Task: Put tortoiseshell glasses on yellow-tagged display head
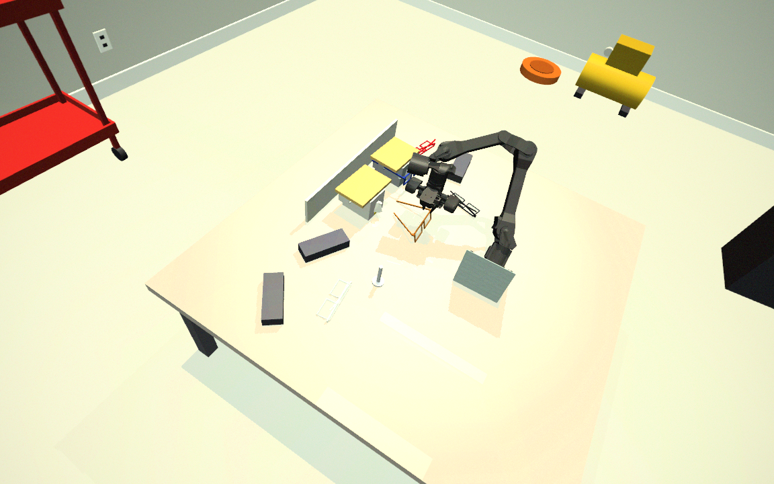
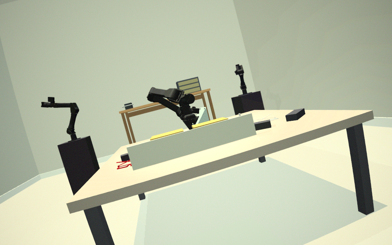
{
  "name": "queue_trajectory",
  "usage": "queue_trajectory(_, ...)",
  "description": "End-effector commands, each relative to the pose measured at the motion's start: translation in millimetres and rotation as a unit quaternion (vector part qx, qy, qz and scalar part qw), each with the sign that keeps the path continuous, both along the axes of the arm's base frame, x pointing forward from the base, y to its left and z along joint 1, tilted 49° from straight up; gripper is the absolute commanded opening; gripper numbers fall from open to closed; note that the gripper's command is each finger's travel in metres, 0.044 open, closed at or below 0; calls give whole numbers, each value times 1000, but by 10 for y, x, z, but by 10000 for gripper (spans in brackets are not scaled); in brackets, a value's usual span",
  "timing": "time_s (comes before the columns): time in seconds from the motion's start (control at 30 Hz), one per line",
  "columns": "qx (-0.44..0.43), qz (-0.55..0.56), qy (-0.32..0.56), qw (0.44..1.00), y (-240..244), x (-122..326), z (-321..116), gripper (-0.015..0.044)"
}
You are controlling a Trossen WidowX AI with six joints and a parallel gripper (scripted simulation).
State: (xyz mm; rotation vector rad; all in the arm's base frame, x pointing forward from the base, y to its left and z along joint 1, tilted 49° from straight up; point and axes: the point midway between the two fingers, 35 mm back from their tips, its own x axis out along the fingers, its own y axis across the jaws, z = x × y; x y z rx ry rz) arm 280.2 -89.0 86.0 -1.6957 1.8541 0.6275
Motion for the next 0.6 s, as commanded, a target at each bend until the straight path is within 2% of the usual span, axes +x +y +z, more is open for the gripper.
queue_trajectory(0.0,-3,0,4,1000,-73,-29,-61,120)
queue_trajectory(0.57,-4,0,4,1000,-281,-84,-239,120)
